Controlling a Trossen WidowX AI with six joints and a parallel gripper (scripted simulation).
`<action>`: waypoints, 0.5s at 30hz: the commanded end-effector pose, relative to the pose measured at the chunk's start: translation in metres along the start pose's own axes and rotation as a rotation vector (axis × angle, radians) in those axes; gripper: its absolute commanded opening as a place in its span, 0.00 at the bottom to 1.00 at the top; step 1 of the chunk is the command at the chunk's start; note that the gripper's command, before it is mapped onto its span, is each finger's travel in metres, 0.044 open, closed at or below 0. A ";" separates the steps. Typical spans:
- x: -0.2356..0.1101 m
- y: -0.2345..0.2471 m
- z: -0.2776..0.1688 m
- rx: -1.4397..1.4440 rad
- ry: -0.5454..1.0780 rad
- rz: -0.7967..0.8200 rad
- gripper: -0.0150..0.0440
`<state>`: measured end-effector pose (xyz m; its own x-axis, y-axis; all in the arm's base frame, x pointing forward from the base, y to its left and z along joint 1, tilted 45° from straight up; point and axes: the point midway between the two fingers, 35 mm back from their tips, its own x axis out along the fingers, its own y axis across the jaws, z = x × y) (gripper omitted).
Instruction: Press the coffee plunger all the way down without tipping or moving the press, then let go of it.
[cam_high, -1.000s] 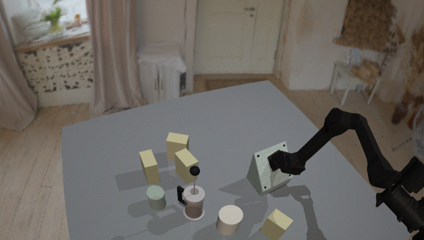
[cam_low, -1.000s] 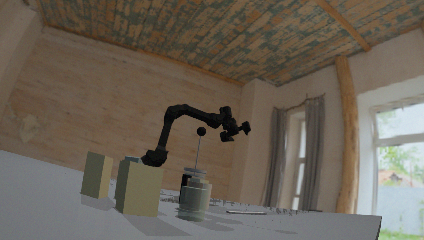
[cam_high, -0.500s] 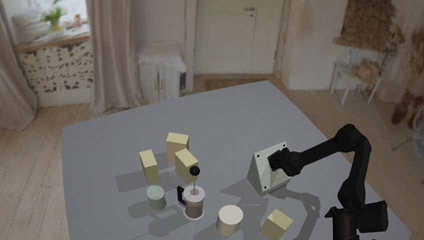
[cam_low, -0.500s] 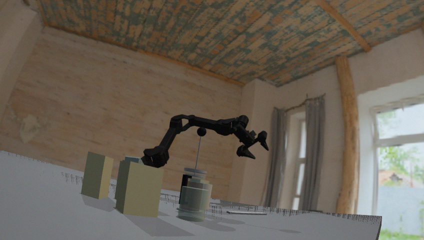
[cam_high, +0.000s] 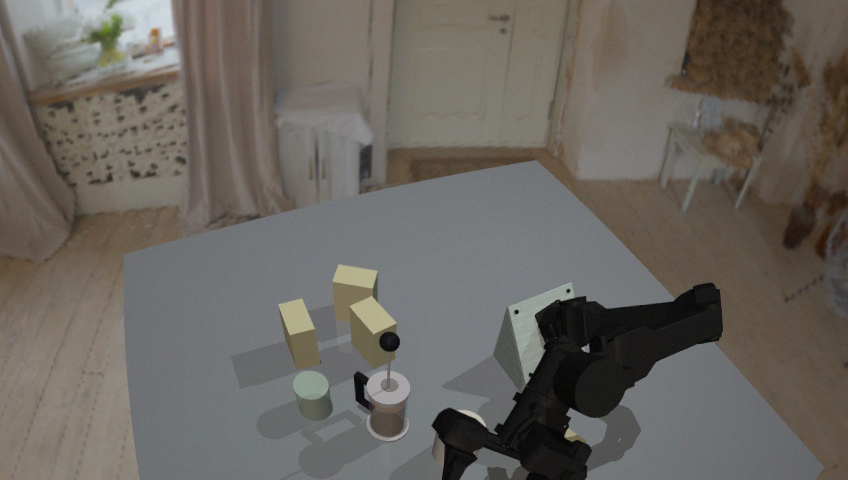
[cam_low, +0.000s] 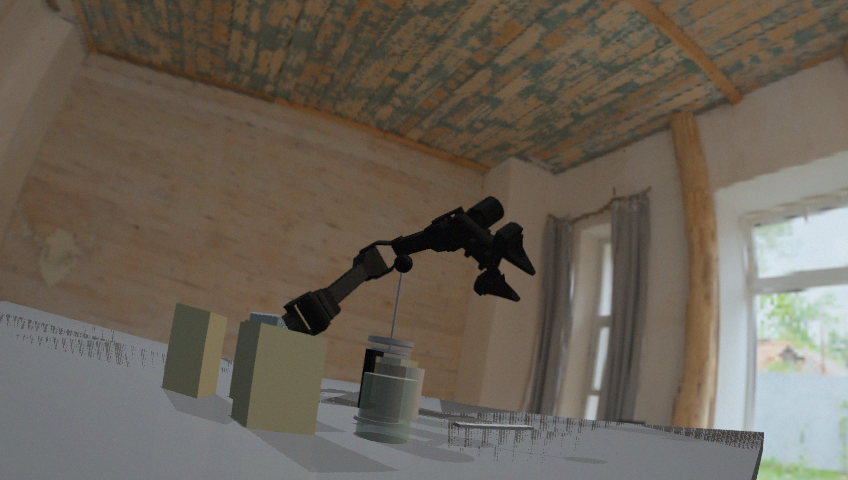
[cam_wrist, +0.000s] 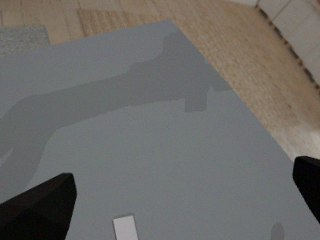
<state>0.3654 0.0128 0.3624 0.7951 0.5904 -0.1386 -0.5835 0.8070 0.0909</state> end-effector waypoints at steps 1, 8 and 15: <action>-0.024 -0.047 -0.042 0.158 0.057 -0.087 1.00; -0.102 -0.115 -0.121 0.490 0.079 -0.268 1.00; -0.186 -0.137 -0.186 0.803 -0.012 -0.414 1.00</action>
<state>0.2894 -0.1925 0.2116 0.9095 0.2789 -0.3082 -0.0281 0.7810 0.6239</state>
